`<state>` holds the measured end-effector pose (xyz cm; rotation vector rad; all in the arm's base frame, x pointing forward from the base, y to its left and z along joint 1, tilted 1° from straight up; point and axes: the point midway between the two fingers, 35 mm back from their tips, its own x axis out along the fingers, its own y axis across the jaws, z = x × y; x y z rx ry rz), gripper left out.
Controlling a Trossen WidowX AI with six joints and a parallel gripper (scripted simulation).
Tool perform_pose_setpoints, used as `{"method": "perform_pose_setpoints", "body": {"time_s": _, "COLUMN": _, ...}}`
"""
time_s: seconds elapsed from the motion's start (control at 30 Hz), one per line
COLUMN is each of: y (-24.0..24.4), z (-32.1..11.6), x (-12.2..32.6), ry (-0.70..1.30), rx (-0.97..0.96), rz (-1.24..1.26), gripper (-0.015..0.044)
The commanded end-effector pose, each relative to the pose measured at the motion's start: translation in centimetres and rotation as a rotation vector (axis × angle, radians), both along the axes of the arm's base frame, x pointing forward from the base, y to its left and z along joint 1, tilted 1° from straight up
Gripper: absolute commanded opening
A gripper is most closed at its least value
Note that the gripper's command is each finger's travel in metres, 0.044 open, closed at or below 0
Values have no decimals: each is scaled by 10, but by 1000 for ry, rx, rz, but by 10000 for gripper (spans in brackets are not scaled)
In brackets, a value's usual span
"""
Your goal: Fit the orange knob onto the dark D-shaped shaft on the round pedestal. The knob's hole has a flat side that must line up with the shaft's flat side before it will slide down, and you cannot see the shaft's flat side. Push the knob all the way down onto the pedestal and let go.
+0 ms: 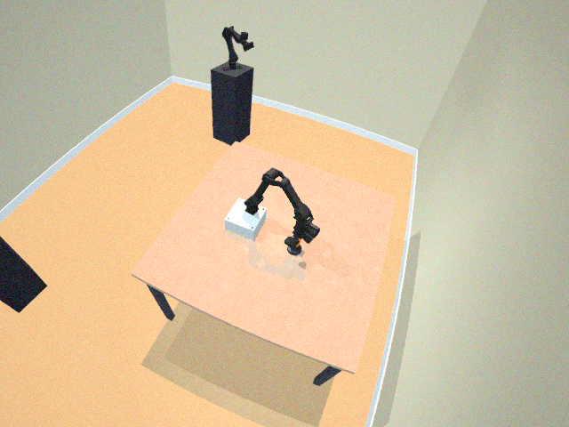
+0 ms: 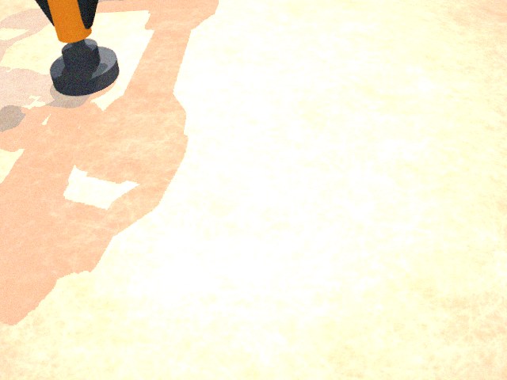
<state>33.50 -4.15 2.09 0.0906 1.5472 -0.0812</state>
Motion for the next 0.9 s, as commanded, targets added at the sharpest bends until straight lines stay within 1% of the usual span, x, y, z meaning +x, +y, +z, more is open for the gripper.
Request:
{"method": "perform_pose_setpoints", "body": {"time_s": 0.0, "y": -1, "z": 0, "x": -2, "ry": -1, "rx": -6, "rz": -5, "gripper": 0}}
{"method": "perform_pose_setpoints", "body": {"time_s": 0.87, "y": -1, "z": -17, "x": -3, "ry": -1, "rx": -6, "rz": -2, "gripper": 0}}
